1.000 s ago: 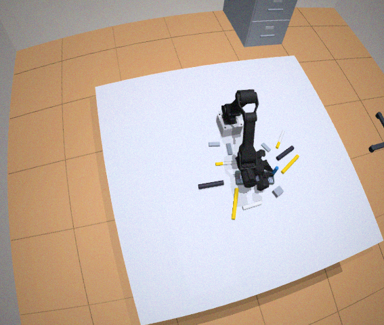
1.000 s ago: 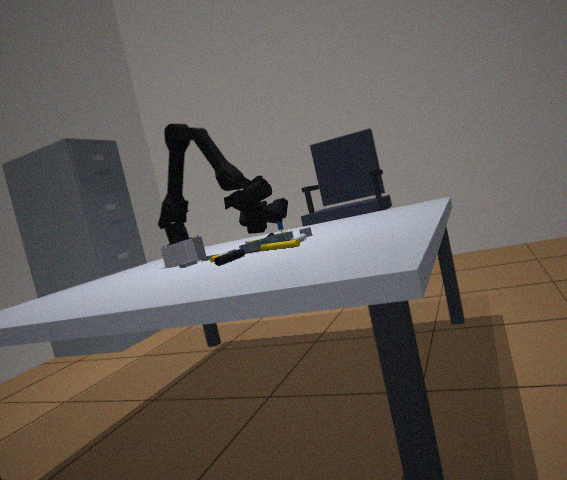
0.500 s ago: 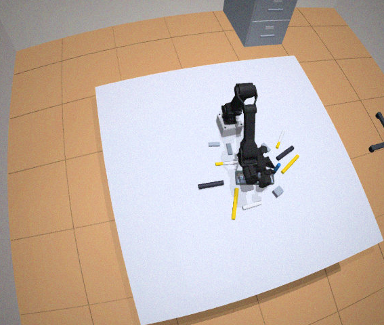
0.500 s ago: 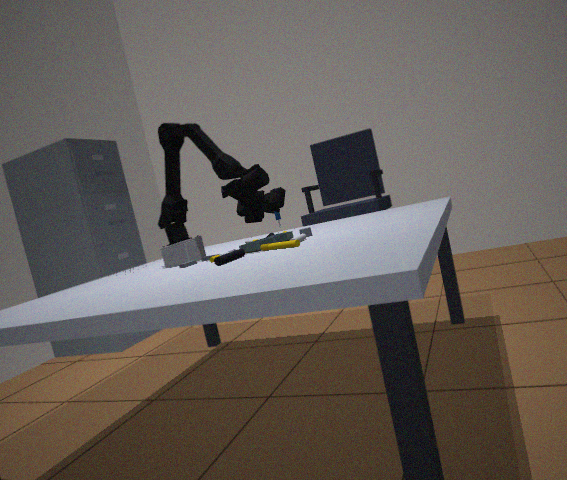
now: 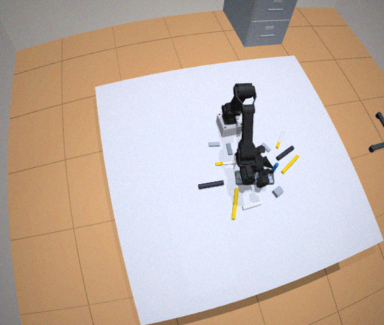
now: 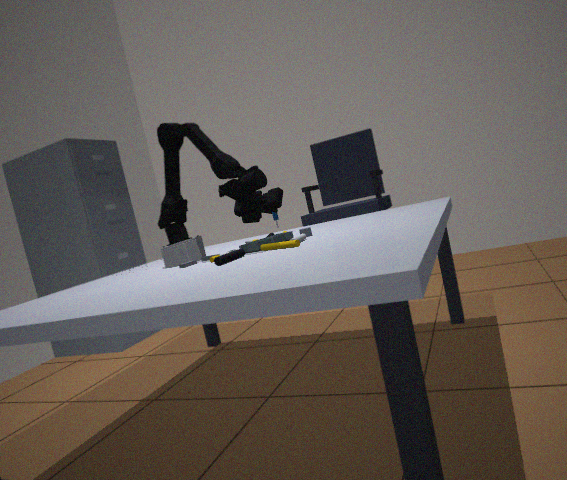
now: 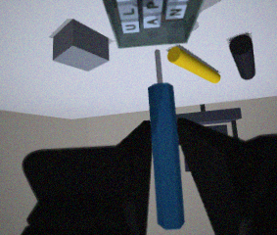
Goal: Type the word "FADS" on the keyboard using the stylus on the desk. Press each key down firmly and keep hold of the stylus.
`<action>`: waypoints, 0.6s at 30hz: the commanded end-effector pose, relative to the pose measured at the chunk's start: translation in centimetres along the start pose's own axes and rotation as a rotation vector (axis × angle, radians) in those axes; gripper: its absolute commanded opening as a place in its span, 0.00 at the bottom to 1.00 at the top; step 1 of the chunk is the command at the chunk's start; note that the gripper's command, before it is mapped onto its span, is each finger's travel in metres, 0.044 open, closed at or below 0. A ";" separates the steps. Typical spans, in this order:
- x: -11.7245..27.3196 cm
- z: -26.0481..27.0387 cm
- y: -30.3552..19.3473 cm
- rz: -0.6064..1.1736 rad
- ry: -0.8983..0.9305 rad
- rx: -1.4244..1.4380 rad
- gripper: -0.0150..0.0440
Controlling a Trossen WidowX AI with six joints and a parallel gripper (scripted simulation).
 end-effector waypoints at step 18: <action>4.9 0.5 3.8 0.002 0.003 -0.004 0.25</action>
Point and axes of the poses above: the point midway between the two fingers, 35 mm back from their tips, its own x axis back along the fingers, its own z axis across the jaws, y = z × x, the point moved 5 cm from there along x, back along the fingers, and after that the axes turned 8 degrees about -x, right-handed, at the moved point
